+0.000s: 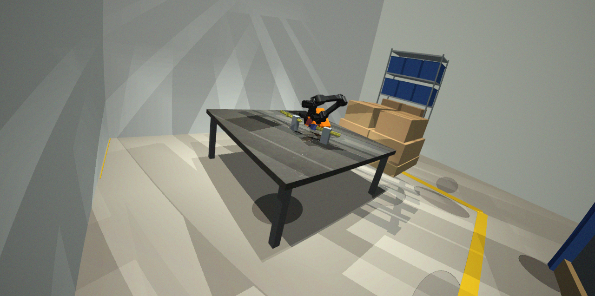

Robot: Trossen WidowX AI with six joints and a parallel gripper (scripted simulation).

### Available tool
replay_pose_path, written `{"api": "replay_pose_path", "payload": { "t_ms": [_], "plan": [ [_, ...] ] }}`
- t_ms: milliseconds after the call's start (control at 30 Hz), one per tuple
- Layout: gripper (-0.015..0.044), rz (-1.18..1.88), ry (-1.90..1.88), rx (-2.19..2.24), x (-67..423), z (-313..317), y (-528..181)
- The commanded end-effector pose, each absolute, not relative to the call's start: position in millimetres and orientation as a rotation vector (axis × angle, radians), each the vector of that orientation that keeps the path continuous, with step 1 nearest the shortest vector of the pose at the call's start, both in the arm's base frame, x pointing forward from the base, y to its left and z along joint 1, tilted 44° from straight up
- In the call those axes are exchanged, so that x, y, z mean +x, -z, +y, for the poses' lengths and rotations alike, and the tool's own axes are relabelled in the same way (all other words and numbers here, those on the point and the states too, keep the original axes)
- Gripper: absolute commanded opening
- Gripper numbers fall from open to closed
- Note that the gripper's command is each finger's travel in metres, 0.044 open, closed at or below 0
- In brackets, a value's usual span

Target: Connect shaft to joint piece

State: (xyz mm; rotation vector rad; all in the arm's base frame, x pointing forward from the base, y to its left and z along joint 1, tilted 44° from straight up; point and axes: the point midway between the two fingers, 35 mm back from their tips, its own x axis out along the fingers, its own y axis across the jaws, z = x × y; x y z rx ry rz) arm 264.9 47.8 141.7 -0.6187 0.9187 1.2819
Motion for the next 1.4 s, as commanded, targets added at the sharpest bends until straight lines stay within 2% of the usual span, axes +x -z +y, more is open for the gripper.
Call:
{"api": "replay_pose_path", "payload": {
  "t_ms": [0,1000,1367],
  "plan": [
    [0.0,0.919,-1.282,-0.619,265,48,-142],
    [0.0,0.483,-1.423,-0.413,271,53,-122],
    [0.0,0.453,-1.434,-0.402,271,54,-121]
  ]
}}
